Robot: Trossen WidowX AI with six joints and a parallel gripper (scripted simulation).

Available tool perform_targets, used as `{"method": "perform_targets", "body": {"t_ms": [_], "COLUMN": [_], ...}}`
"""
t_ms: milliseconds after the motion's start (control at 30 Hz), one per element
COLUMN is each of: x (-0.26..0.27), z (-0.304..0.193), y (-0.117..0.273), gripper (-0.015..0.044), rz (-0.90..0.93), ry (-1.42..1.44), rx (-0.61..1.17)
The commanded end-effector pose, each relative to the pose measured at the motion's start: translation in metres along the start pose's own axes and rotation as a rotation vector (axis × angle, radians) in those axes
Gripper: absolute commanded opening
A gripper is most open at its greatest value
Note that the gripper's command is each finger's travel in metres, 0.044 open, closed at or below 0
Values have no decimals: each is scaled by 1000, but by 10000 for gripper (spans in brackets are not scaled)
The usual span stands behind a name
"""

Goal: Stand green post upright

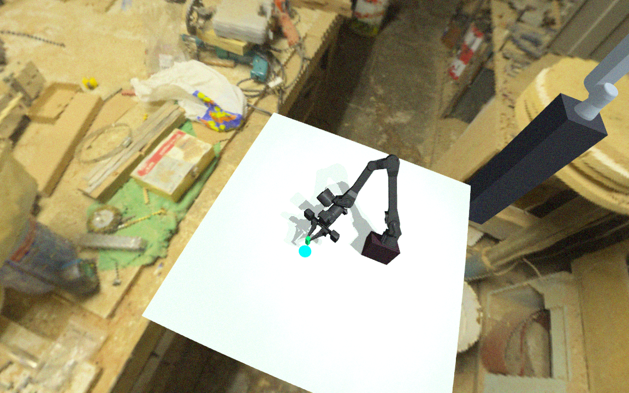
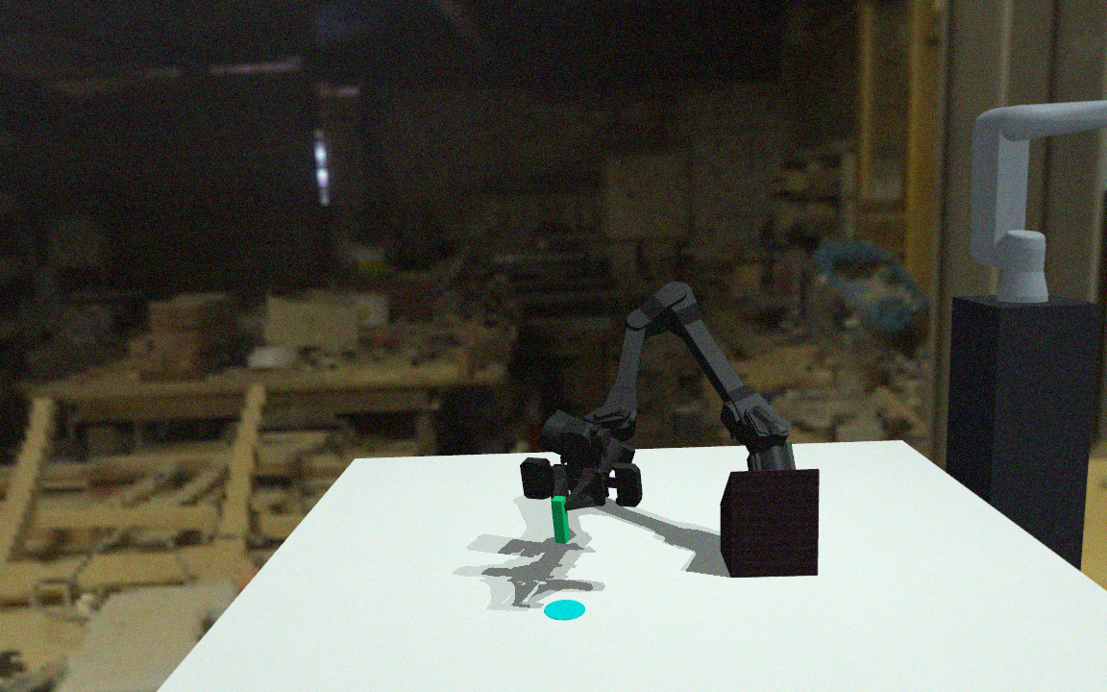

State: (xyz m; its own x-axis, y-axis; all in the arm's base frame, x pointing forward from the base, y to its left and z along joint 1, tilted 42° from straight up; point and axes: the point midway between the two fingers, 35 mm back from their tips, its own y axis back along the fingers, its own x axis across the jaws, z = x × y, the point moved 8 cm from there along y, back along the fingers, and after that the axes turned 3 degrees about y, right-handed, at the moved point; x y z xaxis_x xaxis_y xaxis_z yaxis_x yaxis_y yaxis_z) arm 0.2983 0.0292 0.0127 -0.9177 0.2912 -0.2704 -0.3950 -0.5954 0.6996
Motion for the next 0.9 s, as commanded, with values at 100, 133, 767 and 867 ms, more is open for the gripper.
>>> {"method": "perform_targets", "body": {"t_ms": [100, 133, 767, 867], "x": [2, 2, 0, -1], "z": [0, 0, -13, -25], "y": [5, 5, 3, 1], "gripper": [23, 23, 23, 23], "rz": [-17, -17, -15, -14], "ry": [28, 28, 29, 29], "rx": [-36, -36, -32, -30]}}
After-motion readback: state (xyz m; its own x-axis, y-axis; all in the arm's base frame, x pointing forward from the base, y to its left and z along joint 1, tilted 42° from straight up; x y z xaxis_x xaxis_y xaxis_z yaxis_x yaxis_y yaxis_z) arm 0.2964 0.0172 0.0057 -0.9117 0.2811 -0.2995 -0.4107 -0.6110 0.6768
